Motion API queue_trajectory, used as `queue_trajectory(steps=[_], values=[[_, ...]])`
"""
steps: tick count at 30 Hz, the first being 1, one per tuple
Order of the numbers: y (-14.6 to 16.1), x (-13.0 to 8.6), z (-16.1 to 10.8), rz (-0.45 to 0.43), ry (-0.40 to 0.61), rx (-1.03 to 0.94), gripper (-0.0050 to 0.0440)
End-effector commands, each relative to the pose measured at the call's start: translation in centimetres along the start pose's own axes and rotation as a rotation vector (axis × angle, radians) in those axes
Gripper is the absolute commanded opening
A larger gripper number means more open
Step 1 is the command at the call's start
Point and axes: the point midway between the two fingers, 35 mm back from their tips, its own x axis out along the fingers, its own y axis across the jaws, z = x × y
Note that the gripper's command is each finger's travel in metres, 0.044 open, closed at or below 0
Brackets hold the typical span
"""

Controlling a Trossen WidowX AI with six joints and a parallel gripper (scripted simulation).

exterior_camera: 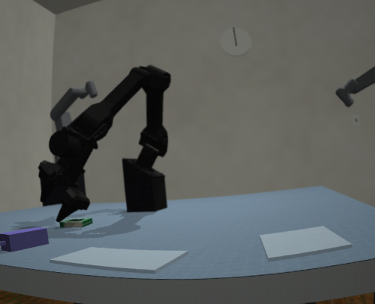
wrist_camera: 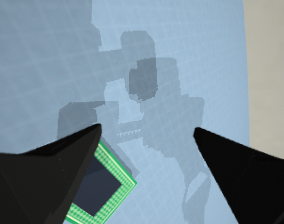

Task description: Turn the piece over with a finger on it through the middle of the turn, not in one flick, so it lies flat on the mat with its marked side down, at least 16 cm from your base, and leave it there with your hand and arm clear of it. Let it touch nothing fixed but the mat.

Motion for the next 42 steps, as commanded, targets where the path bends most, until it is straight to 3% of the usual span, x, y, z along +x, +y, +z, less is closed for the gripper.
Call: queue_trajectory(steps=[1, 5, 7, 8, 15, 22, 24, 25, 39, 42], values=[[1.0, 0.4, -1.0, 0.093, 0.120, -0.141, 0.0440], [1.4, -0.3, -1.0, 0.205, 0.202, -0.270, 0.0440], [1.4, -0.3, -1.0, 0.205, 0.202, -0.270, 0.0440], [0.9, -0.6, -0.4, 0.154, 0.151, -0.213, 0.0440], [1.6, -1.9, -0.6, 0.355, 0.257, -0.404, 0.0440], [2.2, -3.9, -0.6, 0.587, 0.298, -0.560, 0.0440], [2.2, -3.9, -0.6, 0.587, 0.298, -0.560, 0.0440], [2.1, -3.7, -0.5, 0.507, 0.284, -0.520, 0.0440], [2.2, -4.0, -0.5, 0.587, 0.296, -0.558, 0.0440], [2.5, -3.7, -0.8, 0.568, 0.297, -0.553, 0.0440]])
